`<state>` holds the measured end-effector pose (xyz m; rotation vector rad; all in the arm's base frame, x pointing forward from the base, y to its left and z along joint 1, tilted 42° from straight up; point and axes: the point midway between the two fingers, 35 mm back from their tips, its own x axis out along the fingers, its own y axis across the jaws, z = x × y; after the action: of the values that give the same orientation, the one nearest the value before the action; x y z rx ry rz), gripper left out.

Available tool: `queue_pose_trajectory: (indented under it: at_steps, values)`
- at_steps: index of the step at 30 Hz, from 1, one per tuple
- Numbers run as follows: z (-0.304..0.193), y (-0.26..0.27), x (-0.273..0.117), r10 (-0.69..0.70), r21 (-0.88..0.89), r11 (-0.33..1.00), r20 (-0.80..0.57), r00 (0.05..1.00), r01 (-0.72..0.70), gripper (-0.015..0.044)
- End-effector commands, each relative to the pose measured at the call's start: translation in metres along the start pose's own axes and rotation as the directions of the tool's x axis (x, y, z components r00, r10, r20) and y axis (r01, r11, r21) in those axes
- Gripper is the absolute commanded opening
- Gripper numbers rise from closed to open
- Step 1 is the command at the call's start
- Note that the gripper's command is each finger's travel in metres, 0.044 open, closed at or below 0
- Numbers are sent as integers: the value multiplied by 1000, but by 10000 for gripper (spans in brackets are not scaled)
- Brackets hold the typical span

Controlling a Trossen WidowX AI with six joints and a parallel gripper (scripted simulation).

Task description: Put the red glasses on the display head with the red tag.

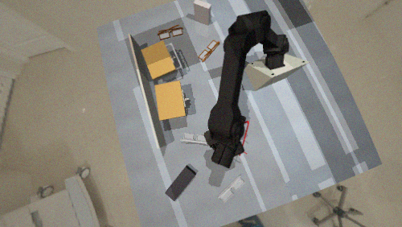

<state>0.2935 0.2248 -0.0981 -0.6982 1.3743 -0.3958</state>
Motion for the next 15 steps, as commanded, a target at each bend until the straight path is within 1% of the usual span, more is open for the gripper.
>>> queue_pose_trajectory:
  at_steps: [1,8,15]
  values:
    - [0,1,15,1,5,1000,-4,1000,-1,0]
    - [-1,0,54,-1,5,1000,-3,1000,1,0]
    - [-3,-2,55,-2,5,1000,-3,1000,2,0]
